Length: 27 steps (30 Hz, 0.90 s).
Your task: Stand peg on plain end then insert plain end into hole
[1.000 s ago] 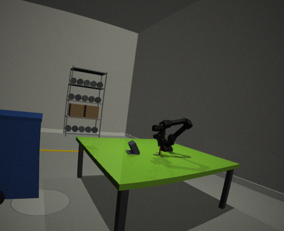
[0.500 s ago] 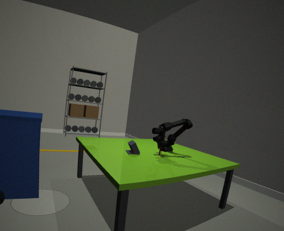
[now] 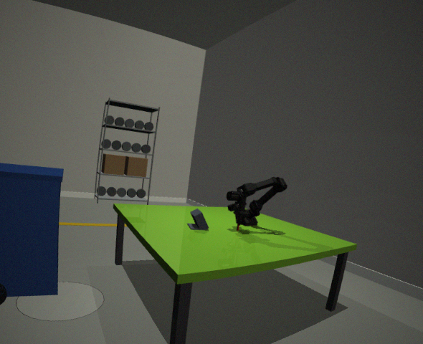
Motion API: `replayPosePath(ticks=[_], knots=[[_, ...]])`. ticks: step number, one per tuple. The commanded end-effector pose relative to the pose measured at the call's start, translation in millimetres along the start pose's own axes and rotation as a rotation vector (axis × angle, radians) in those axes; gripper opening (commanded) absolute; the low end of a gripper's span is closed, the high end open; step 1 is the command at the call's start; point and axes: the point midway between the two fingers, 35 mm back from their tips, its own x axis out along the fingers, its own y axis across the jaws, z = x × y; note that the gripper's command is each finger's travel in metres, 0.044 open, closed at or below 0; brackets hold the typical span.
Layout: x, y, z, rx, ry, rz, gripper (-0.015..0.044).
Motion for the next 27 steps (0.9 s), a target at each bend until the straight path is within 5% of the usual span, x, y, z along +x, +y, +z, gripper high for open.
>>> replayPosePath(ticks=[1, 4, 11, 27], knots=[[-0.1, 0.1, -0.3, -0.002, 0.002, 0.001, 0.0125], [-0.1, 0.1, -0.3, -0.002, 0.002, 0.001, 0.0046], [-0.1, 0.1, -0.3, -0.002, 0.002, 0.001, 0.0000], [-43.5, -0.2, 4.4, 0.000, -0.001, -0.004, 0.0000]])
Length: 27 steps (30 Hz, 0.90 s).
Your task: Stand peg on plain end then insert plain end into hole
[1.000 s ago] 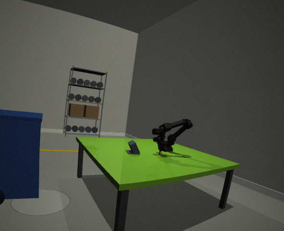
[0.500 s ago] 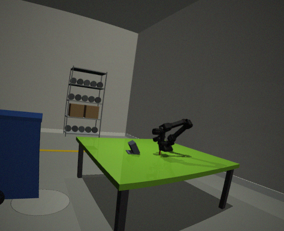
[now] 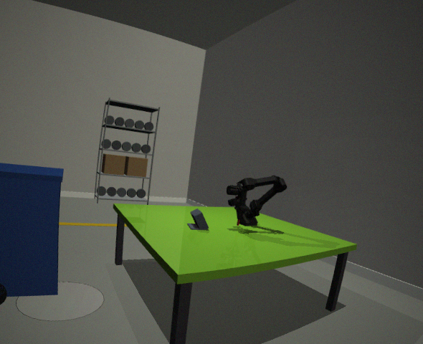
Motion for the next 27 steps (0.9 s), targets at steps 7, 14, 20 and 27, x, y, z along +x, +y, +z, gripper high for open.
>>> replayPosePath(ticks=[7, 14, 20, 27], knots=[[-33.4, -0.5, 2.0, 0.003, 0.008, -0.001, 0.0000], [-43.2, -0.2, 2.5, 0.004, 0.003, -0.001, 0.0000], [-39.5, -4.3, 6.2, 0.007, -0.029, -0.018, 0.0000], [-35.2, -9.2, 11.3, 0.013, -0.073, -0.038, 0.0000]])
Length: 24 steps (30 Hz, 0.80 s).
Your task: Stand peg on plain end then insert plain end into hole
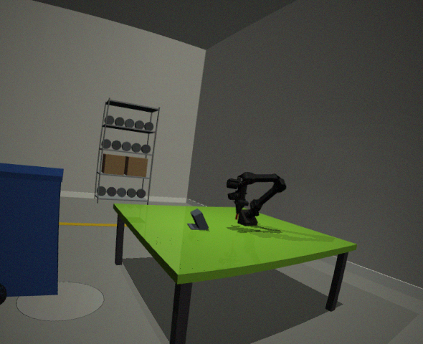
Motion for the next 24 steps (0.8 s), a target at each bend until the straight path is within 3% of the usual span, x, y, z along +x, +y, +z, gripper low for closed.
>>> replayPosePath(ticks=[1, 24], knots=[[2.0, -2.7, 1.7, 0.001, -0.031, -0.014, 0.0000], [14.0, -15.3, 19.0, 0.025, -0.184, -0.059, 0.0000]])
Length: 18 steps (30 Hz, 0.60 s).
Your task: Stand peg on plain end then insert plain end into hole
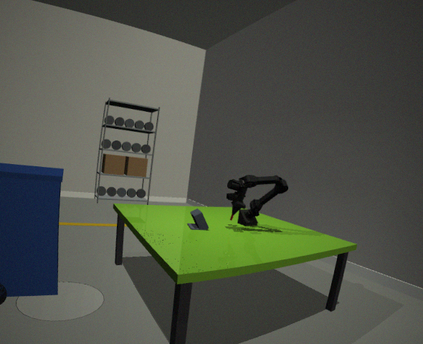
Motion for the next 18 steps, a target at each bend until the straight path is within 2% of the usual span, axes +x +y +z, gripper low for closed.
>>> replayPosePath(ticks=[1, 18], knots=[[1.5, -1.8, 2.1, 0.003, -0.034, -0.008, 0.0000], [9.4, -7.5, 14.5, 0.028, -0.156, -0.020, 0.0000]])
